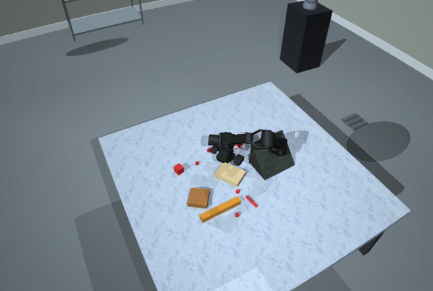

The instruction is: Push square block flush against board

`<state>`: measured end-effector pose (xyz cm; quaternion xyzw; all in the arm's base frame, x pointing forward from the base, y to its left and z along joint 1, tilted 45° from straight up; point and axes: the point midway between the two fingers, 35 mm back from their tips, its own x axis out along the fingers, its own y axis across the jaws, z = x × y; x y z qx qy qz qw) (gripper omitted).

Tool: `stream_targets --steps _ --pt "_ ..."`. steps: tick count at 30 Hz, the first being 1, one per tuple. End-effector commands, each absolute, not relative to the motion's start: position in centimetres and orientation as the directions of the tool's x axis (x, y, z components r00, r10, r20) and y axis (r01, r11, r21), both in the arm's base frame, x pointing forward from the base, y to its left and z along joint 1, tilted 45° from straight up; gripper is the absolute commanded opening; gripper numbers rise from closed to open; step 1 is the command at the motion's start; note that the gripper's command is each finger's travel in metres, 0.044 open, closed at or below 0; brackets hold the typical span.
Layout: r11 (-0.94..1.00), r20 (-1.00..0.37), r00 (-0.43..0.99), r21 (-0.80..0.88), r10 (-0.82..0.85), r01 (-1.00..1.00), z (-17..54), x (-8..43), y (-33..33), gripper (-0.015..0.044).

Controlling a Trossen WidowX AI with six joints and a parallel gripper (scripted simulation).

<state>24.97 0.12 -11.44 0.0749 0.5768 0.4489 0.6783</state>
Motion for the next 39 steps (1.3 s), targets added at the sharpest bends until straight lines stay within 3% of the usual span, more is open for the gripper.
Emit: stream_targets --steps 1,39 --pt "0.584 -0.713 -0.064 0.619 0.698 -0.525 -11.2 25.5 0.4 0.0" --pt "0.584 -0.713 -0.063 0.618 0.698 -0.526 -10.3 27.7 1.5 0.0"
